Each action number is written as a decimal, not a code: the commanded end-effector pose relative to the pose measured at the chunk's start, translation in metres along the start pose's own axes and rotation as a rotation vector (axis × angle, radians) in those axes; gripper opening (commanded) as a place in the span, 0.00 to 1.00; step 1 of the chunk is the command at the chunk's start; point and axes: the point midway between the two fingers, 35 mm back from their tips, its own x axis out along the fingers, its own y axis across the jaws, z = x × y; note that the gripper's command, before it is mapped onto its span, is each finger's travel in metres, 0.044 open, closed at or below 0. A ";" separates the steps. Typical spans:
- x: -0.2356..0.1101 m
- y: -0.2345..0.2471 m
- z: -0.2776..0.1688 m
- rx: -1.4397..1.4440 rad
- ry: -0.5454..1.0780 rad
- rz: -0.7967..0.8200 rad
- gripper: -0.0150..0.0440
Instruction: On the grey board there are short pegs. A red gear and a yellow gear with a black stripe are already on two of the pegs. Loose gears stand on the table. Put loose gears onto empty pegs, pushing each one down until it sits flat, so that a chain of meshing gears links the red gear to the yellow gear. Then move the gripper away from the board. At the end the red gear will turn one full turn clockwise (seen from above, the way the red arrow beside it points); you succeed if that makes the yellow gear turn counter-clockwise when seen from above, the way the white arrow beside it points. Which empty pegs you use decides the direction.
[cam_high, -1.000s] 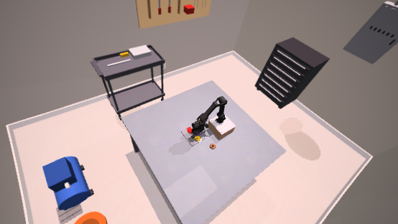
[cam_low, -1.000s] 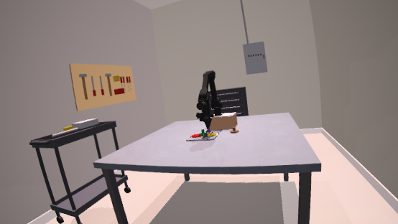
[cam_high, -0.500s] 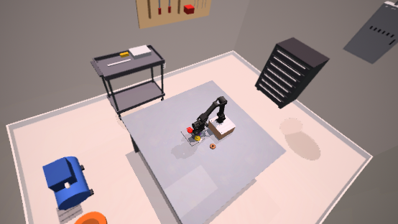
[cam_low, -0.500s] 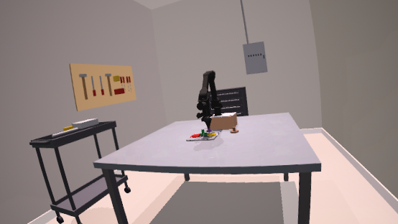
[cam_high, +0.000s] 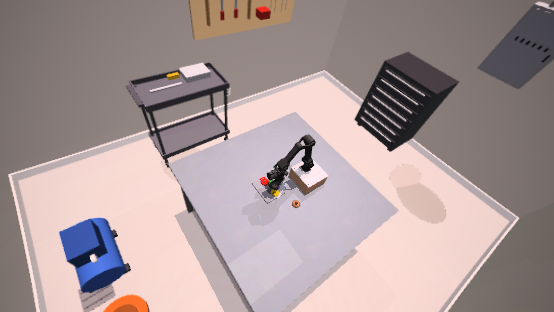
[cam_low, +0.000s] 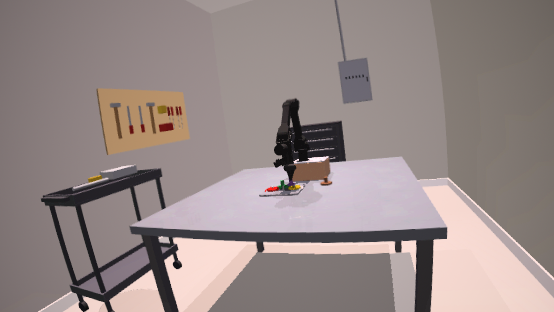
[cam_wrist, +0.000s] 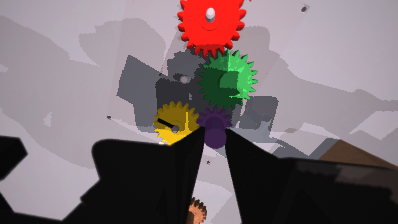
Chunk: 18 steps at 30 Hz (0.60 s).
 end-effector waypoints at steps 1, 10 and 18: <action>0.001 0.000 0.000 0.025 0.001 -0.001 0.25; 0.002 0.000 -0.001 0.252 0.001 -0.001 0.25; 0.003 -0.001 0.000 0.469 0.000 -0.001 0.25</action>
